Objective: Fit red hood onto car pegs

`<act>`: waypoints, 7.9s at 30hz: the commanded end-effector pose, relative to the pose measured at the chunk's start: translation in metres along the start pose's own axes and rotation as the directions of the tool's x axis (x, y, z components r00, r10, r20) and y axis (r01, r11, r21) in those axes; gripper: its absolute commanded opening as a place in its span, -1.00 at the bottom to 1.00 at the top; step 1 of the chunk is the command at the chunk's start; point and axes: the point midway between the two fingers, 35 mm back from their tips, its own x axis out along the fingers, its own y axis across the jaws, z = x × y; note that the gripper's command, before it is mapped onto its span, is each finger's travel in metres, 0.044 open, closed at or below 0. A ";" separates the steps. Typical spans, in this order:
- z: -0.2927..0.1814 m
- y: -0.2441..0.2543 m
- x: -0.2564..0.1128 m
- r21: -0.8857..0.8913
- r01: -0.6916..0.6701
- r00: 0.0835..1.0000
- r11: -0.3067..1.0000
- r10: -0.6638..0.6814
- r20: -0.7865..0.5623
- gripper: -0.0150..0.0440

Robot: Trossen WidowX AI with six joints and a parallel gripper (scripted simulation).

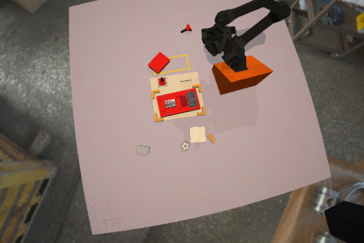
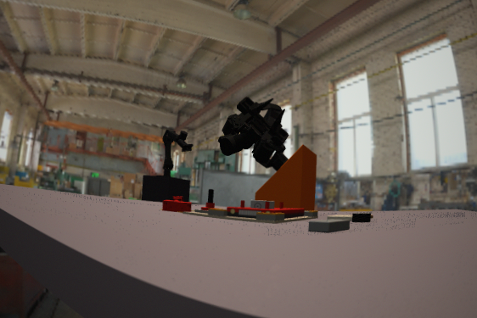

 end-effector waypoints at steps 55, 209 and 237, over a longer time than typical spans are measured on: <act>0.322 0.079 -0.115 -0.479 0.384 -0.467 -0.790 -0.613 0.637 1.00; 0.306 0.080 -0.067 -0.428 0.463 -0.454 -0.776 -0.622 0.637 -0.49; 0.296 -0.012 0.049 -0.148 0.727 -0.451 -0.670 -0.629 0.633 -0.49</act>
